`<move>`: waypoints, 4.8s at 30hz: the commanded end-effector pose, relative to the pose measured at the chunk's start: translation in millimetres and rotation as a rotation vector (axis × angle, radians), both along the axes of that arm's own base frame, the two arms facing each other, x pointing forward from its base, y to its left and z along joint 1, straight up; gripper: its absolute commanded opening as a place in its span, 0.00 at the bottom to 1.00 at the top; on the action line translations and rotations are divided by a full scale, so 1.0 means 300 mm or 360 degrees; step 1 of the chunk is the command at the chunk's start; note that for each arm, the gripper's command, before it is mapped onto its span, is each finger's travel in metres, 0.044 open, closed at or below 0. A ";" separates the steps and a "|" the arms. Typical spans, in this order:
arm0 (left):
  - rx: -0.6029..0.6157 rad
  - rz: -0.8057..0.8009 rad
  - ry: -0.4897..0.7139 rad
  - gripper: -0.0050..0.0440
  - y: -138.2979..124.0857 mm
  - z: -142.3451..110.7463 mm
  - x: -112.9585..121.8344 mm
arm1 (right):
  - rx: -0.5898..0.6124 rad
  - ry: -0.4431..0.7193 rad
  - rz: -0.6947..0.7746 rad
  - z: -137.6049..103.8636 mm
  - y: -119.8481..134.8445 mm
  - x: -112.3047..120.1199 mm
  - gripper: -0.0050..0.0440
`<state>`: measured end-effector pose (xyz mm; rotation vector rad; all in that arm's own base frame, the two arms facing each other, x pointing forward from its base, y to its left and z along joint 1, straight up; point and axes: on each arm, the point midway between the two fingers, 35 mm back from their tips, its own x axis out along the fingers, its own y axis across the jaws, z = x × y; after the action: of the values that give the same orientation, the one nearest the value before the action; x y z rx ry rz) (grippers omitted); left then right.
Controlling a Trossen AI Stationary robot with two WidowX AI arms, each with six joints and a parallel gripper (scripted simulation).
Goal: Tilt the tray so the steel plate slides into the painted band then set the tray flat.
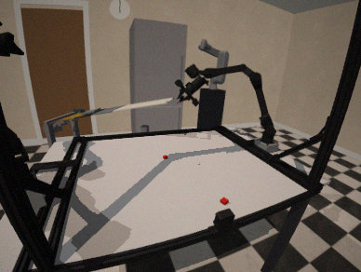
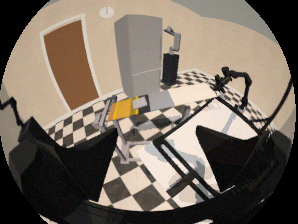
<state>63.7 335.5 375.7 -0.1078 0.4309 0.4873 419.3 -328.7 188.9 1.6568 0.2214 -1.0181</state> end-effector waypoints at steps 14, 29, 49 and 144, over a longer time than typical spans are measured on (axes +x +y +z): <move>0.0000 -0.0001 -0.0003 1.00 0.000 0.000 0.000 | -0.0098 -0.0155 -0.0007 0.144 -0.020 0.027 0.10; 0.0000 -0.0001 -0.0003 1.00 0.000 0.000 0.000 | -0.0130 -0.0209 -0.0007 0.182 -0.026 0.037 0.10; 0.0000 -0.0001 -0.0003 1.00 0.000 0.000 0.000 | 0.0007 0.0025 -0.0006 -0.082 0.006 -0.018 0.10; 0.0000 -0.0001 -0.0003 1.00 0.000 0.000 0.000 | -0.0127 -0.0205 -0.0007 0.142 -0.020 0.027 0.10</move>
<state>63.4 335.6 375.6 -0.1083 0.4308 0.4881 425.6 -332.9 214.1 1.6504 0.1420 -0.9473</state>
